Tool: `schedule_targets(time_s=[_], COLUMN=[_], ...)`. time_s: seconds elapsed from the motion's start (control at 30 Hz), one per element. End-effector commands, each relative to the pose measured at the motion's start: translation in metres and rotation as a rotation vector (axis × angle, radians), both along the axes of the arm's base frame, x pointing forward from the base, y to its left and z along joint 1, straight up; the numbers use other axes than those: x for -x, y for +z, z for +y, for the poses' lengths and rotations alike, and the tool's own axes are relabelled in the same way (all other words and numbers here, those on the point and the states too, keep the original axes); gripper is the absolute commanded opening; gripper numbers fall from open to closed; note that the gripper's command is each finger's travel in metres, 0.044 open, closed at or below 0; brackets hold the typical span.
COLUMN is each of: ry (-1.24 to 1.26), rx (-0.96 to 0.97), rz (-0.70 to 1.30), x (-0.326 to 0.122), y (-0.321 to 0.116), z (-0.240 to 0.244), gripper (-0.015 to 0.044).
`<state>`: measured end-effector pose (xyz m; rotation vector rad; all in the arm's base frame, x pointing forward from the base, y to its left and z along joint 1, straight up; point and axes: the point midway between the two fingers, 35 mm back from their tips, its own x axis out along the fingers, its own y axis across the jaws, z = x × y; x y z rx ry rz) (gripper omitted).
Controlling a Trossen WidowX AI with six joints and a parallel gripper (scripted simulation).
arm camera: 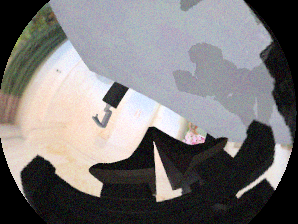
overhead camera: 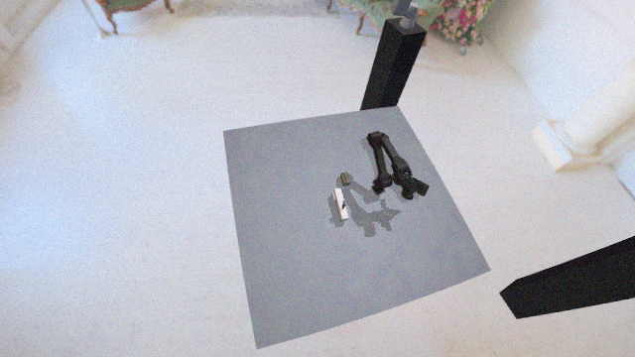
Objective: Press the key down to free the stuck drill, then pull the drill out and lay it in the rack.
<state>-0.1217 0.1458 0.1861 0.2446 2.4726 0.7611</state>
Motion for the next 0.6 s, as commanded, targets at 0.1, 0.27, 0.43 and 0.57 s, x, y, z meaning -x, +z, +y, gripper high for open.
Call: schedule_targets(time_s=[0.1,0.27,0.43,0.57], ry=[0.081,0.163,0.273,0.376], rx=[-0.476,-0.575,-0.654,-0.703], rz=[-0.544,-0.714,-0.878,-0.998], x=[-0.079,-0.107,-0.135,-0.158], y=[0.002,0.003,0.002,0.002], z=[0.055,0.064,0.07,0.071], gripper=[0.0,0.0,0.0,0.0])
